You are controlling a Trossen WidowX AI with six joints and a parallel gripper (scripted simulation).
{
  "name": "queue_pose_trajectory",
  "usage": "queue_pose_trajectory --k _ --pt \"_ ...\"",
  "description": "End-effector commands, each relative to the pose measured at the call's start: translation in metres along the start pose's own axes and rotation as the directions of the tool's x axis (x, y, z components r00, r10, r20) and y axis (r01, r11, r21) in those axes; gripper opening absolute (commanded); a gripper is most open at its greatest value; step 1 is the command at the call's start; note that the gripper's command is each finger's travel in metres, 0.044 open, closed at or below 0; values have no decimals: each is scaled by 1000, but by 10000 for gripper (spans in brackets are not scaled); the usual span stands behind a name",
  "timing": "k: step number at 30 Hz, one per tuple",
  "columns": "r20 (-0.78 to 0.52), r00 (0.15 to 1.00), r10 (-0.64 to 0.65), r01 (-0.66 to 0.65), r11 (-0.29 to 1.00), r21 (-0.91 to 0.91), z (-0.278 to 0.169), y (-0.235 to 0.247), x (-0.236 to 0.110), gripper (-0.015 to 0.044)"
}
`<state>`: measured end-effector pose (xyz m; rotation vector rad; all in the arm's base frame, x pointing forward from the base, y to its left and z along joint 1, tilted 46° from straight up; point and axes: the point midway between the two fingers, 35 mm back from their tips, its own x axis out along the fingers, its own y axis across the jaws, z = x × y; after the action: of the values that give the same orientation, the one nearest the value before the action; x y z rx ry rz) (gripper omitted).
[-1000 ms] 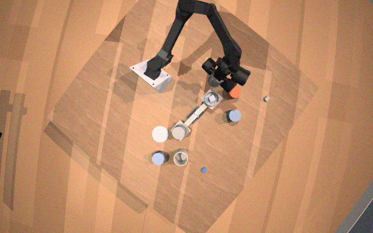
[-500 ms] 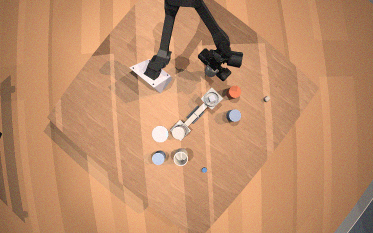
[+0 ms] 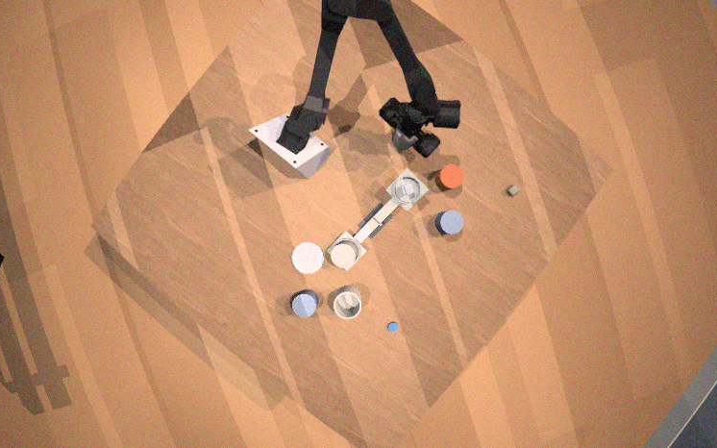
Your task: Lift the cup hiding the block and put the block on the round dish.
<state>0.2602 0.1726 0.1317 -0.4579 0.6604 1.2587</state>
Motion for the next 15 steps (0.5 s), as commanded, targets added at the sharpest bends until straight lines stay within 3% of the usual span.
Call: queue_pose_trajectory --k 1,11,15 --pt "-6 1000 3 -3 1000 7 -2 0 6 0" --pt "-4 1000 3 -3 1000 7 -2 1 22 0" --pt "3 1000 -1 1 1000 -1 1 0 15 105"
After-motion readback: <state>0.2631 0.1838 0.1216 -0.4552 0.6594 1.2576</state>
